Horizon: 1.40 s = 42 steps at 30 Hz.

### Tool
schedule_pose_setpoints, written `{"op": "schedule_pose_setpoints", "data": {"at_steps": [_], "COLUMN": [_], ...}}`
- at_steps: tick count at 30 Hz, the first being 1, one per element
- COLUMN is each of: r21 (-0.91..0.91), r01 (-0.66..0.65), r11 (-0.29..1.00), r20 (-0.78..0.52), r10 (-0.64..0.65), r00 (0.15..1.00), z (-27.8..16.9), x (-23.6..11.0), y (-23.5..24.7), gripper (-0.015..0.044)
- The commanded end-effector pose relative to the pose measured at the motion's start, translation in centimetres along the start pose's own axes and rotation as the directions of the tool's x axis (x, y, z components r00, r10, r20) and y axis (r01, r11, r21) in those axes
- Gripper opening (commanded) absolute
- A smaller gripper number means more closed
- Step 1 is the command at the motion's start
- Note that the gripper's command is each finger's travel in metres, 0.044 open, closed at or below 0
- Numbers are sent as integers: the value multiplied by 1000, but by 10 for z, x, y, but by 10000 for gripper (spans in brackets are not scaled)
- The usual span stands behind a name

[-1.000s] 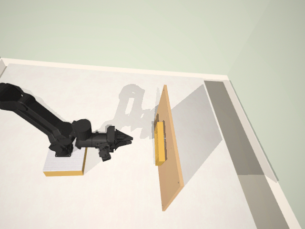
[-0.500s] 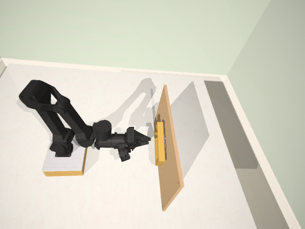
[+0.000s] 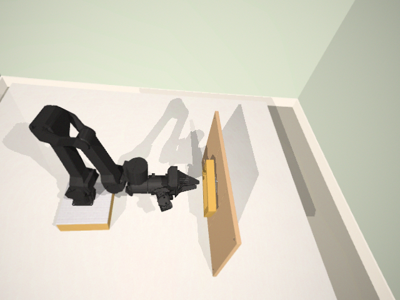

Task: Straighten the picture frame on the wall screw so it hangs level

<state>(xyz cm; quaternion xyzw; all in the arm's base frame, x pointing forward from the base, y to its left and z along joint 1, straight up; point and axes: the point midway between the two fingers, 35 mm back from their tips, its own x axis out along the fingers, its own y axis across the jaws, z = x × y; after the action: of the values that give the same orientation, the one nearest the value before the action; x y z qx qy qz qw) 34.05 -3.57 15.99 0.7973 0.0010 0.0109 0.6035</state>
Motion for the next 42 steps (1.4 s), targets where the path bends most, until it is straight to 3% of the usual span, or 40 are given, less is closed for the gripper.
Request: {"op": "schedule_pose_setpoints", "data": {"at_steps": [1, 24, 42], "r21": [3, 3, 3], "r01": [-3, -5, -5], "r11": [1000, 1000, 1000], "r20": [5, 4, 4], "r10": [3, 5, 5], "r00": [1000, 1000, 1000], "z": [1, 1, 1], "x": [2, 38, 40], "y": [1, 1, 1], "gripper": [260, 260, 260]}}
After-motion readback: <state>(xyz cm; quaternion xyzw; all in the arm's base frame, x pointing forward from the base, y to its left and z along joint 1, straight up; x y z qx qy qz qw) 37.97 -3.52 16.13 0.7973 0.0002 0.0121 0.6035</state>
